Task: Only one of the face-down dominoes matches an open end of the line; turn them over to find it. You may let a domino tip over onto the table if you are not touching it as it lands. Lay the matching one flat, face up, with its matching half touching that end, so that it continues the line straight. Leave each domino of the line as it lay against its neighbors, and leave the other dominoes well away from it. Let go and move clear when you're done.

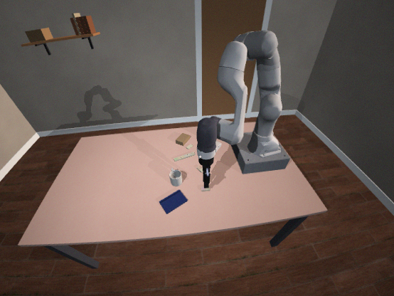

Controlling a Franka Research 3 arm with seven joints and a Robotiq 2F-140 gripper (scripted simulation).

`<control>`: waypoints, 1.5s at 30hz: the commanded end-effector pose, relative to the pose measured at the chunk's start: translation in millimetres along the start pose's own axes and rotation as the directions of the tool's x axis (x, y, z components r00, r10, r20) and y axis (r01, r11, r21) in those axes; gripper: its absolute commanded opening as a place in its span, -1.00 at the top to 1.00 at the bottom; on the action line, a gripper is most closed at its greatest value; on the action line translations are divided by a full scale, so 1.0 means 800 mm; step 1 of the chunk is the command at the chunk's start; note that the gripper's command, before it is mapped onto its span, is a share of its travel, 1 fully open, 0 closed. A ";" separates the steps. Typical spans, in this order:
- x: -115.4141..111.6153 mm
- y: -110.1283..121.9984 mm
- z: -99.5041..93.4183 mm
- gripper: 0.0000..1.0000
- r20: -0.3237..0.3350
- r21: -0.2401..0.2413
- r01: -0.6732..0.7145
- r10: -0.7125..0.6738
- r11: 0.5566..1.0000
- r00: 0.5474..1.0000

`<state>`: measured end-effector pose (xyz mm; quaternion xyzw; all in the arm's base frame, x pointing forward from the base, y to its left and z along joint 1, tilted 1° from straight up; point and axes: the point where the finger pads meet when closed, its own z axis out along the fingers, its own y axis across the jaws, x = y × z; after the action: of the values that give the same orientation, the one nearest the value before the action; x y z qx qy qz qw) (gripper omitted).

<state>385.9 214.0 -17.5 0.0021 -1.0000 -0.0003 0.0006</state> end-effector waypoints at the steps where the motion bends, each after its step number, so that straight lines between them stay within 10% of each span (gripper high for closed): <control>1: -0.003 0.002 0.007 0.35 0.010 0.001 -0.030 0.030 1.000 0.999; 45: -0.004 0.002 0.038 0.35 0.010 0.001 -0.030 0.030 1.000 0.999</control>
<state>388.8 216.0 -47.9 -0.0067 -1.0000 -0.0007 -0.0042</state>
